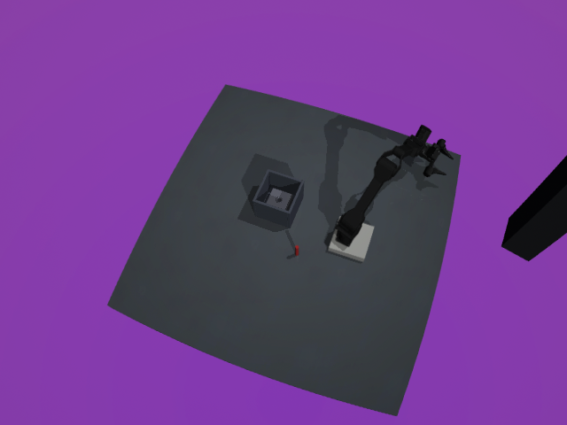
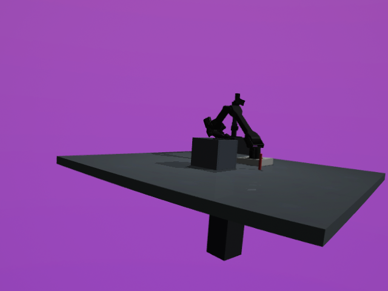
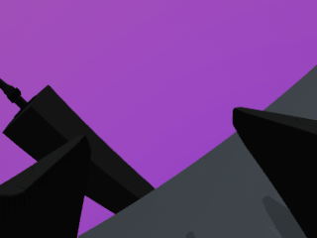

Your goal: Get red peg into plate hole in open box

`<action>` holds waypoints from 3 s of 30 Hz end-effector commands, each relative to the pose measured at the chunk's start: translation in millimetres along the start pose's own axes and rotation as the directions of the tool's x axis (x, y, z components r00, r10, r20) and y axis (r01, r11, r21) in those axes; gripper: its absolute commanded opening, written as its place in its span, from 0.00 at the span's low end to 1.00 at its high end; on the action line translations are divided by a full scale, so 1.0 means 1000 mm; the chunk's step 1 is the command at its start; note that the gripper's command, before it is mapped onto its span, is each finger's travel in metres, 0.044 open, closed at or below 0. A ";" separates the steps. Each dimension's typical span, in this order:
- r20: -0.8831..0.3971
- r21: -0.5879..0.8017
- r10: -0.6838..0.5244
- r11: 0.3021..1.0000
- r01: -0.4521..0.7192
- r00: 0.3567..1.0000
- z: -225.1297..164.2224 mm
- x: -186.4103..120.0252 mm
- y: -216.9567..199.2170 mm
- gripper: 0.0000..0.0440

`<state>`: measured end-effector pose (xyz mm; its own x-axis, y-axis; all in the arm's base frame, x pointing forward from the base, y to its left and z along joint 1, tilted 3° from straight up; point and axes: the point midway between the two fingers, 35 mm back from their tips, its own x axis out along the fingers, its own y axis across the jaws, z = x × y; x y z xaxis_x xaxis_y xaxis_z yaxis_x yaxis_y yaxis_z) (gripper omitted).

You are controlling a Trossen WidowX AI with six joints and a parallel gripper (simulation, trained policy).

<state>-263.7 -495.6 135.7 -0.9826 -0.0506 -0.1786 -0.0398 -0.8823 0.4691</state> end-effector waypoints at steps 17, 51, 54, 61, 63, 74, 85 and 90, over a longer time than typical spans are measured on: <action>-0.183 0.203 0.308 0.941 -0.271 0.934 0.022 -0.165 0.085 1.00; -0.524 0.746 0.810 0.585 -0.319 0.262 0.173 -0.515 0.065 1.00; -0.536 0.774 0.824 0.567 -0.281 0.186 0.187 -0.536 0.052 1.00; -0.558 0.814 0.830 0.550 -0.186 0.012 0.219 -0.576 0.020 1.00; -0.563 0.819 0.826 0.551 -0.159 -0.036 0.226 -0.586 0.010 1.00; -0.585 0.799 0.760 0.601 -0.037 -0.283 0.262 -0.628 -0.048 1.00; -0.603 0.717 0.629 0.697 0.012 -0.492 0.284 -0.653 -0.113 1.00; -0.609 0.668 0.548 0.744 0.002 -0.572 0.291 -0.661 -0.143 1.00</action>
<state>335.8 -213.2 443.7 0.6141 -0.7749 -0.1500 -0.1642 -0.3114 0.9360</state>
